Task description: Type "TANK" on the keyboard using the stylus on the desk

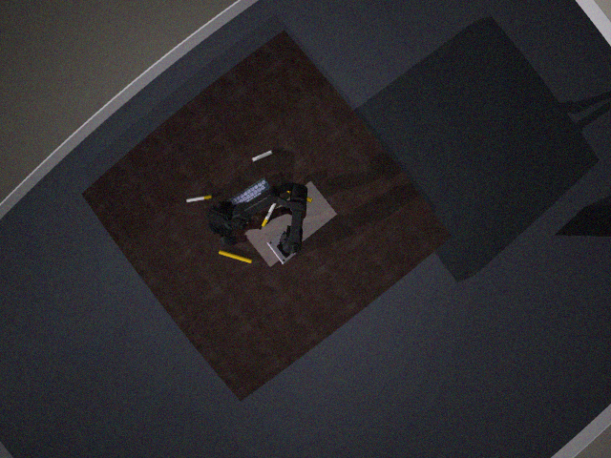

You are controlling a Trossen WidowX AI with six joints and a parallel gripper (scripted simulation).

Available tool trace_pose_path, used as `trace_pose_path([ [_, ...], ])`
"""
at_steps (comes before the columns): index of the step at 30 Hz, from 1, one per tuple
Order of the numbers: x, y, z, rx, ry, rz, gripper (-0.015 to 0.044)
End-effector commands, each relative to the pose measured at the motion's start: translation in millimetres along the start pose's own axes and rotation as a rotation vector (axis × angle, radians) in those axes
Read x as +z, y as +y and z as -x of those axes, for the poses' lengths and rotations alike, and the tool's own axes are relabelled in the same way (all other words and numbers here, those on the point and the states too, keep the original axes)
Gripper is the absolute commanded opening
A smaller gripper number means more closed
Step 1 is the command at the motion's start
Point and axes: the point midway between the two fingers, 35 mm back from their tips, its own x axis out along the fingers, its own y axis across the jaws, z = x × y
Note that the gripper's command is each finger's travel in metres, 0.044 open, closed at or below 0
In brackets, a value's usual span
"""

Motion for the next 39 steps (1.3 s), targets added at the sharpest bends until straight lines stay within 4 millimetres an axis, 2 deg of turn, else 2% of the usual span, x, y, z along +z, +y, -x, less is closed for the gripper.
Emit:
trace_pose_path([
  [1,-2,1,-3,0.005,-0.002,0.003,0.0150],
  [39,-21,2,-35,0.004,0.000,0.003,0.0150],
])
